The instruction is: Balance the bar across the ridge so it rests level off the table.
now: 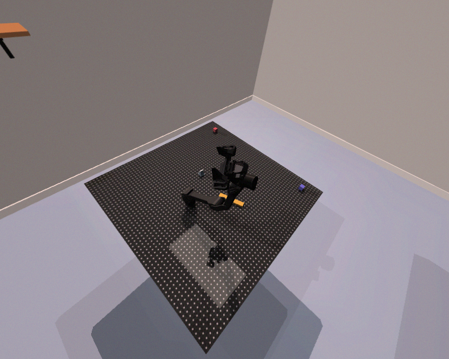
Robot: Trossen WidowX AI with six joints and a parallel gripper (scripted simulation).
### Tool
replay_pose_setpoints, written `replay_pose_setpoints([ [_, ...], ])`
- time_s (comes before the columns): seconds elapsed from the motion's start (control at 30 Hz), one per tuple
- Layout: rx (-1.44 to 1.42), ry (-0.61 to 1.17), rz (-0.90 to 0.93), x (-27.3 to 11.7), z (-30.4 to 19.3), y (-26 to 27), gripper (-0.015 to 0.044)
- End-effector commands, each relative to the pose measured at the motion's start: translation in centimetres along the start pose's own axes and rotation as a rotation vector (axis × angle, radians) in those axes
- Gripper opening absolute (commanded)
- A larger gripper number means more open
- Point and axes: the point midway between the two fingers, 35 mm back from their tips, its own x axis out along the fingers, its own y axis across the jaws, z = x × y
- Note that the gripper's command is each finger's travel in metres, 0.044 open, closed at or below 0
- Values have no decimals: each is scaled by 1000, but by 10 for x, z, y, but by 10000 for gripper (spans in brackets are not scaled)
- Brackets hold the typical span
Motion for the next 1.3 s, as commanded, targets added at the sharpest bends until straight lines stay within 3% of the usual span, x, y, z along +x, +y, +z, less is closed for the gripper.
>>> replay_pose_setpoints([
  [0.0, 0, 2, -1, 0, -1, 0, 374],
  [0.1, 0, 26, -20, 7, -10, -3, 315],
  [0.7, -21, 334, -312, 65, -136, -58, 315],
  [1.27, -53, 573, -654, 60, -238, -144, 315],
])
